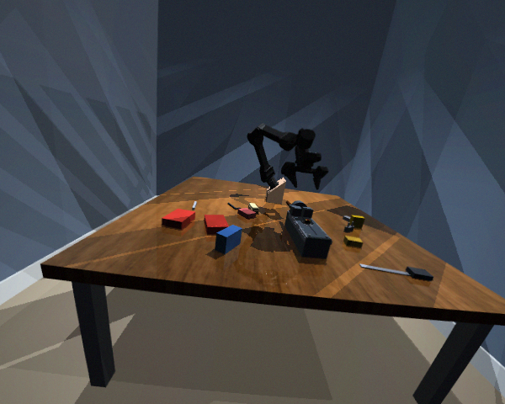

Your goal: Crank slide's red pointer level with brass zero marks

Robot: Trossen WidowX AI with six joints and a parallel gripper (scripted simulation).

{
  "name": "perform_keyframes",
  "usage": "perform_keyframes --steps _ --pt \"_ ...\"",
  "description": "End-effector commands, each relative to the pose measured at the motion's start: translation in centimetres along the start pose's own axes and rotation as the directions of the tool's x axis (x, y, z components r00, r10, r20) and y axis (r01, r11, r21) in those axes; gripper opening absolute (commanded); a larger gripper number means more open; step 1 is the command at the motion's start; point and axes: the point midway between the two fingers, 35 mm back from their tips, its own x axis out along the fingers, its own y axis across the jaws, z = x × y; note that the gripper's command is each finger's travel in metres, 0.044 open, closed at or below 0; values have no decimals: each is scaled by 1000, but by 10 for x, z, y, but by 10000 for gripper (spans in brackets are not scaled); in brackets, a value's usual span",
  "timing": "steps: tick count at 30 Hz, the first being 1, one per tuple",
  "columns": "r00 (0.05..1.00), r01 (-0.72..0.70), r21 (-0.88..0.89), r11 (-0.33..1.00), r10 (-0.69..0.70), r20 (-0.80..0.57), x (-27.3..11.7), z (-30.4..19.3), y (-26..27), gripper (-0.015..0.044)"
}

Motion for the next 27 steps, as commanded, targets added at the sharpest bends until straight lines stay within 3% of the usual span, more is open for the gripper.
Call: perform_keyframes --steps 1,12,27 --pt "1000 -12 -13 1000 12 -7 13 9 1 440" --pt "1000 -10 -14 1000 10 -7 56 -28 0 440" --pt "1000 -10 -14 1000 10 -7 56 -28 0 440"
